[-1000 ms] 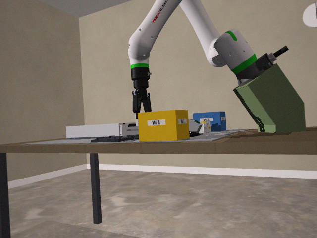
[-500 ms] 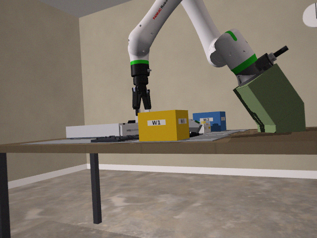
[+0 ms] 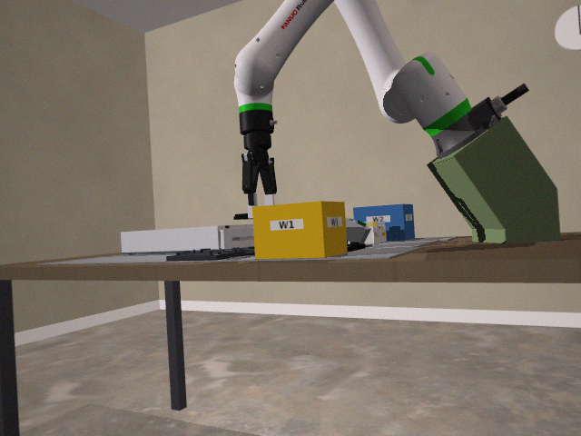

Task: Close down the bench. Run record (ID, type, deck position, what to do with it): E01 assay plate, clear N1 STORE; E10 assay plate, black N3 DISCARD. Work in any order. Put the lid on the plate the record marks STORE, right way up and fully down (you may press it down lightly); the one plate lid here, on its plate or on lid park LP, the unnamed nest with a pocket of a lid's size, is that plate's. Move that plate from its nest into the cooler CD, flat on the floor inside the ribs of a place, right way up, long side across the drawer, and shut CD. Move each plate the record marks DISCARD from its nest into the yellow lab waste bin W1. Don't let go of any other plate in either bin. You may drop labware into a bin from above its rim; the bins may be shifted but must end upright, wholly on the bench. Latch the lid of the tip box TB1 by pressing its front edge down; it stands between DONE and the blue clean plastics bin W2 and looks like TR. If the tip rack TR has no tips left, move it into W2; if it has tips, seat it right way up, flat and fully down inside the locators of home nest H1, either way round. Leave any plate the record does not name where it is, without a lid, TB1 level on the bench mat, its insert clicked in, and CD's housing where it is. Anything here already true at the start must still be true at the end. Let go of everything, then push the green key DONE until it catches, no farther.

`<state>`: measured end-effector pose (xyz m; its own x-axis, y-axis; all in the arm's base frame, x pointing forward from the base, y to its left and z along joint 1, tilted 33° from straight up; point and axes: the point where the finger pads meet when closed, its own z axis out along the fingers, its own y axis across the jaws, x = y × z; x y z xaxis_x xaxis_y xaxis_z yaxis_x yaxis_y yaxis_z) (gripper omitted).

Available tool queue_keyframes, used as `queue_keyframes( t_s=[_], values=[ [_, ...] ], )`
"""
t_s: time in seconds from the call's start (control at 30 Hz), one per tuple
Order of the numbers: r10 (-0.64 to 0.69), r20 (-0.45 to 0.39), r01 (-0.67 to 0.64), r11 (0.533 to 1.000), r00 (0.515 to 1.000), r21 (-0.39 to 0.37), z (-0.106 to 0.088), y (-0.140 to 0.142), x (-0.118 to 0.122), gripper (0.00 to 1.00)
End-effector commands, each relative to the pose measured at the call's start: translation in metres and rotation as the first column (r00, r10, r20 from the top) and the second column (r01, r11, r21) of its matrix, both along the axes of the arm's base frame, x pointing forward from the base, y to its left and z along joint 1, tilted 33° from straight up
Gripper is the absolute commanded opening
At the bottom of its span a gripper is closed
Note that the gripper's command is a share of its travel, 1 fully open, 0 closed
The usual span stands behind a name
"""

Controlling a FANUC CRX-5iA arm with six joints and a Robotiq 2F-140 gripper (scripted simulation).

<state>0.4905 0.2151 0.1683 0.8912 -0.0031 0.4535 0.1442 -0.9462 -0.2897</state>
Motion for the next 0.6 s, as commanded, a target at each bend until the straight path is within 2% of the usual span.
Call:
queue_keyframes(
  t_s=[0.0, 0.57],
  values=[
    [0.000, 0.000, 0.000, 1.000, 1.000, 0.000, 0.004, -0.001, -0.002, 0.00],
    [0.000, 0.000, 0.000, 1.000, 1.000, 0.000, 0.021, -0.008, -0.010, 0.00]
  ],
)
